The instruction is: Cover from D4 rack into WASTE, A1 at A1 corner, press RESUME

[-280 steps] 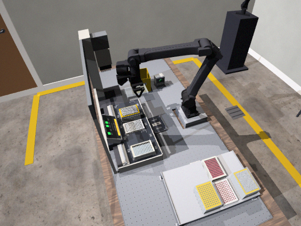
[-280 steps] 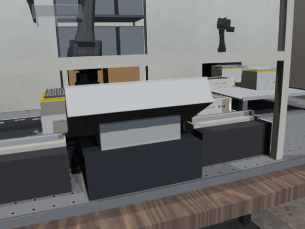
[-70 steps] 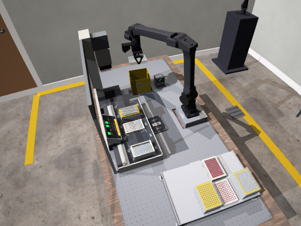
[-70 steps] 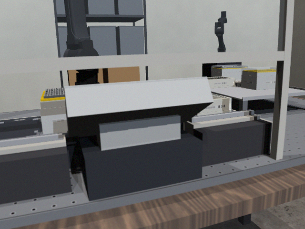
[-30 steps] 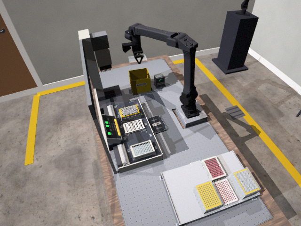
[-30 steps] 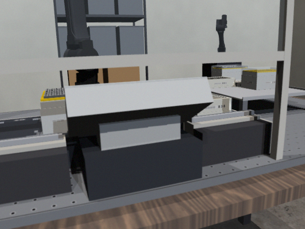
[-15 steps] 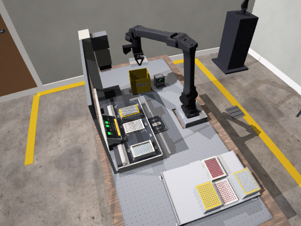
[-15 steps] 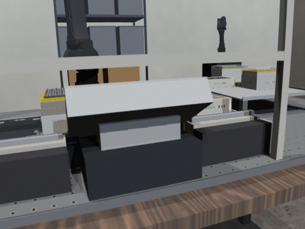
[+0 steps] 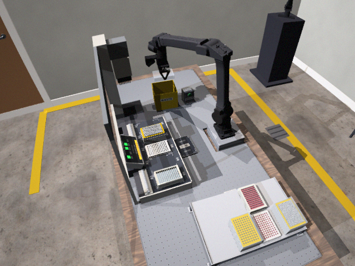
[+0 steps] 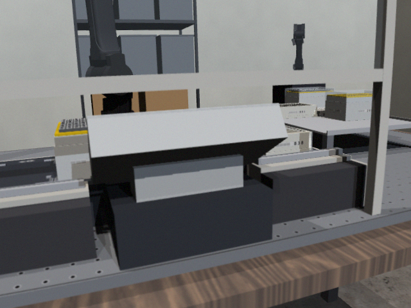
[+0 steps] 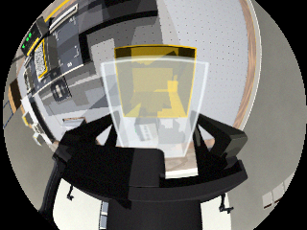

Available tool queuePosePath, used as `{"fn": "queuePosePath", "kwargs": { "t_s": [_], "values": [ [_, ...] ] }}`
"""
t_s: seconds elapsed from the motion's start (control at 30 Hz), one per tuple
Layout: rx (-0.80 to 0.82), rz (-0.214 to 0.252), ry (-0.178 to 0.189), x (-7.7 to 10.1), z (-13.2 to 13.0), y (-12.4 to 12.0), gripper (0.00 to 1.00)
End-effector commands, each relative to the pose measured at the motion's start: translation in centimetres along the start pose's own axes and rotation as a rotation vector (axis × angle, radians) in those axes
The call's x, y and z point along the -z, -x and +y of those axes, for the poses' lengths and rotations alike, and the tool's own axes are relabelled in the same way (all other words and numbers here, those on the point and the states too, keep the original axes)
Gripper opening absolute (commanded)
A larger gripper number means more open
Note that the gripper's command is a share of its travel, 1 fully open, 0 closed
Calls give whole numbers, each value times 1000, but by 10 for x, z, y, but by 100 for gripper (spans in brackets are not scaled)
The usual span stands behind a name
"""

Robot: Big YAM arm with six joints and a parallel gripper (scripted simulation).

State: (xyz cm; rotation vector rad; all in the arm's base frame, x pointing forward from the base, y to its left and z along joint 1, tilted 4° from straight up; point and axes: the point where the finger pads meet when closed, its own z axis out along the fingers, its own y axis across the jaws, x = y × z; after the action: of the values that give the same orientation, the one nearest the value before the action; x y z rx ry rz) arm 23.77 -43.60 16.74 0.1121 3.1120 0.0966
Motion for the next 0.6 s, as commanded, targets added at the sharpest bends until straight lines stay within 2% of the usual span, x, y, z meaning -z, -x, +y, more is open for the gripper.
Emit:
{"fn": "queuePosePath", "kwargs": {
  "t_s": [0.0, 0.17, 0.23, 0.3, 0.33, 0.37, 0.57],
  "values": [
    [-1, -5, -6, -10, -3, 8, 0],
    [3, -13, -18, -12, -2, 10, 0],
    [3, -7, -9, -20, -2, 10, 0],
    [3, -7, -9, -20, -2, 10, 0],
    [7, -28, -42, -6, -9, 16, 0],
    [4, -11, -16, -20, -2, 10, 0],
    [3, -5, -6, -35, -2, 11, 0]
  ]
}}
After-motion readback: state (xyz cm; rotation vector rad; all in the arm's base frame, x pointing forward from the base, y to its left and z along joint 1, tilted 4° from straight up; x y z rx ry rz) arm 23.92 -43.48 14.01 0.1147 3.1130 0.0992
